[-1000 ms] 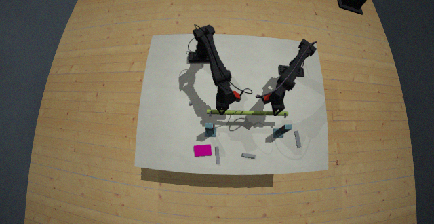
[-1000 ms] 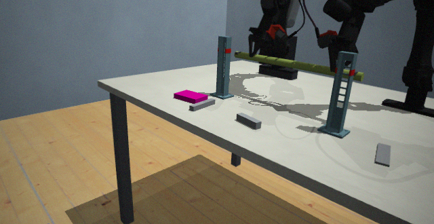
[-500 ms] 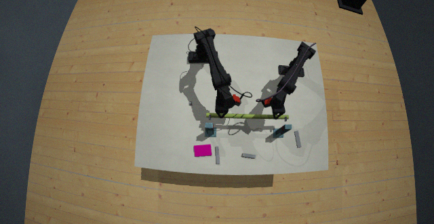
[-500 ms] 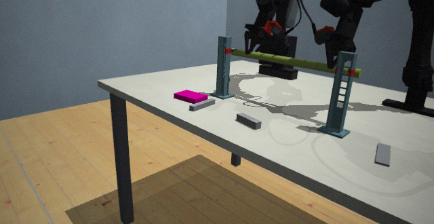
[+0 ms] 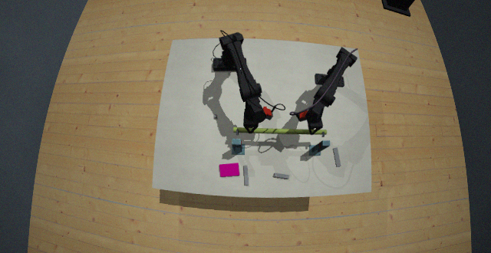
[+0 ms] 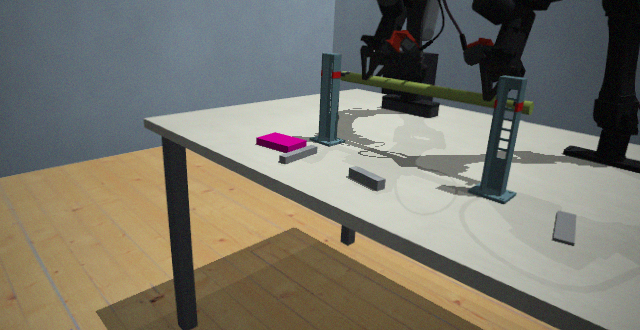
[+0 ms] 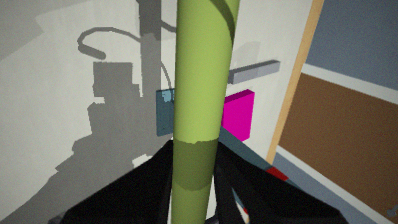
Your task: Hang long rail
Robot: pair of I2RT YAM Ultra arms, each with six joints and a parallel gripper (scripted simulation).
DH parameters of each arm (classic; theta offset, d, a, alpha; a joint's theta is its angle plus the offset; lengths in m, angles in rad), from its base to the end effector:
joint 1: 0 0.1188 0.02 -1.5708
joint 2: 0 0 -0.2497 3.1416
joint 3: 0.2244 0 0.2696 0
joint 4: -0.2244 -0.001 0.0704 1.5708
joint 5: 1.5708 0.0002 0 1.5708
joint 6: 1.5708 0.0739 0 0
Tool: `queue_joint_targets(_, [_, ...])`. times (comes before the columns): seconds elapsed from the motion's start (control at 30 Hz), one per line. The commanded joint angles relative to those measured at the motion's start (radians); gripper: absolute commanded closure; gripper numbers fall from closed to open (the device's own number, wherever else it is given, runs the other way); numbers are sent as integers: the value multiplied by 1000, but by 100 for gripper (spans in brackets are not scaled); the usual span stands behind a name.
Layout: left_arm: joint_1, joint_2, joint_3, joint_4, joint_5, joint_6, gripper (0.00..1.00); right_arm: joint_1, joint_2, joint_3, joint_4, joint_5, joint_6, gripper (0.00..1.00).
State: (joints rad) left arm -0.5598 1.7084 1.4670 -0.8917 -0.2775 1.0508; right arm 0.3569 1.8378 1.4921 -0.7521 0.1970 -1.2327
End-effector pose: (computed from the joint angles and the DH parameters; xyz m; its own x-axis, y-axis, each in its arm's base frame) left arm 0.3363 -0.1857 0.2333 -0.0235 0.9997 0.0047 0.8709 0.0182 0.4911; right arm 0.3967 0.1336 0.1998 -0.0323 -0.9994 0.0133 -0.8728 0.0217 -0.4876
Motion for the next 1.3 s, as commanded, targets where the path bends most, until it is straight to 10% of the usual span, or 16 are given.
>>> queue_joint_targets(0.0, [11,-1,48,6,-2,25,81,-11,-9,50,9,-7,-17,81])
queue_joint_targets(1.27, [61,101,175,15,11,66,81,-41,104,213,-9,-10,-43,81])
